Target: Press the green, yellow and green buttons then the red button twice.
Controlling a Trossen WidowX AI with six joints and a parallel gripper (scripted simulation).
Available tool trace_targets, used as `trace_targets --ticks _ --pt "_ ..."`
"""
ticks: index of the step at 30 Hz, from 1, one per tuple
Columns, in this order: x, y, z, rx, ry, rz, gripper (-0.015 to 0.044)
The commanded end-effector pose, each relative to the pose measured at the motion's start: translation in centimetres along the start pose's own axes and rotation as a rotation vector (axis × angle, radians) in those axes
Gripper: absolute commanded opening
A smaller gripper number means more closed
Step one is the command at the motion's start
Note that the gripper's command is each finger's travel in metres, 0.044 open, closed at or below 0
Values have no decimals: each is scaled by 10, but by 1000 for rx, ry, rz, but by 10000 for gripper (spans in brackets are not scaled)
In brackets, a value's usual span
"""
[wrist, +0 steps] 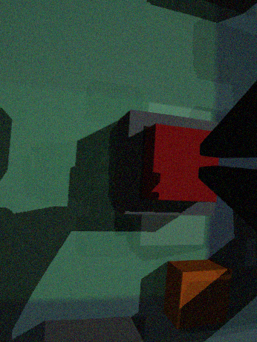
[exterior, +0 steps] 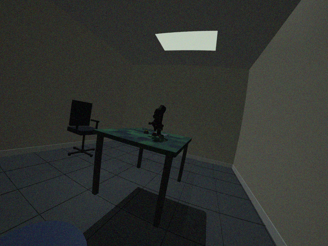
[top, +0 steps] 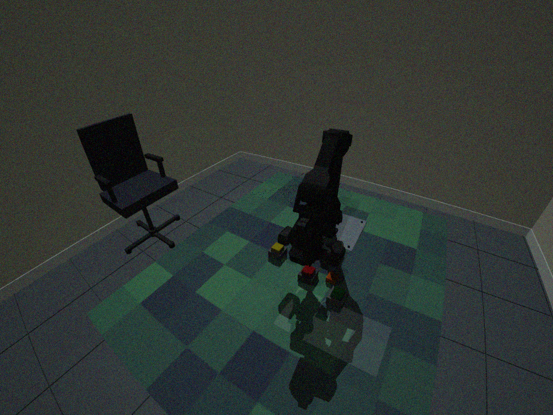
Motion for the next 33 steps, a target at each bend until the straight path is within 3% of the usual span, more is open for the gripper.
trace_targets --ticks 1,33 --pt "0 0 7 2 -1 4 20" --pt "0 1 -28 2 -1 4 20"
Point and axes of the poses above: the point midway between the two fingers, 35 mm back from their tips, its own z axis back along the fingers, its own x axis across the jaws, y = z × x, the point moved 2 cm from there along z, back along the fingers, and after that the axes turned 6 degrees about z, right-handed, at the moved point
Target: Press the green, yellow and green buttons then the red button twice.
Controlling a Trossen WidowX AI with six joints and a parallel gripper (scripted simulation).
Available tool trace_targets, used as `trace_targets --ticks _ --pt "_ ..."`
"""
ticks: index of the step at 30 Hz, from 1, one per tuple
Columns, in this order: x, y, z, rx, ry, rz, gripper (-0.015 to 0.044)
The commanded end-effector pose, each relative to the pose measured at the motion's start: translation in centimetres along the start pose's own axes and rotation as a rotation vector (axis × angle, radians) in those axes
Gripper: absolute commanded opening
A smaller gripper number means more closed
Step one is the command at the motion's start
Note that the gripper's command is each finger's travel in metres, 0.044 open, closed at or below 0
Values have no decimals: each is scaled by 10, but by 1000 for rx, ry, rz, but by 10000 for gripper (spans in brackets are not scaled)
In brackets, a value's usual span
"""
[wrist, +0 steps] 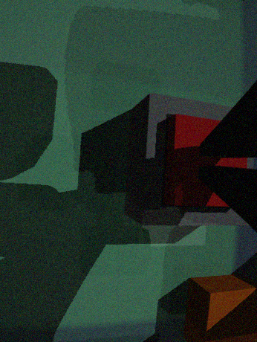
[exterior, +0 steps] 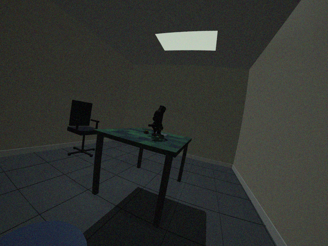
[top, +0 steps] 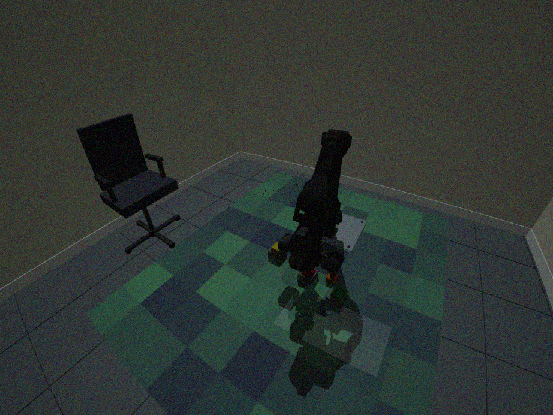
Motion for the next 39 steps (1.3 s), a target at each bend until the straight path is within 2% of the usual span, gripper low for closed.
trace_targets --ticks 1,10,15,19,22,27,31,33,39 --pt "0 1 -2 2 -1 4 20" --pt "0 1 -2 2 -1 4 20" --pt "0 0 31 2 -1 4 20" --pt "0 1 33 2 -1 4 20" --pt "19 -9 43 2 -3 4 99" --pt "91 -25 72 1 -9 4 230" --pt "152 -20 93 1 -14 4 335" --pt "162 -18 97 1 -15 4 387" --pt "162 -18 97 1 -15 4 400"
Point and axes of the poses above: the point midway between the two fingers, 35 mm back from their tips, its own z axis back along the fingers, its own x axis across the jaws, y = z × x, the point moved 2 cm from there along z, back along the fingers, and after that the axes turned 6 degrees about z, right-handed, at the moved point
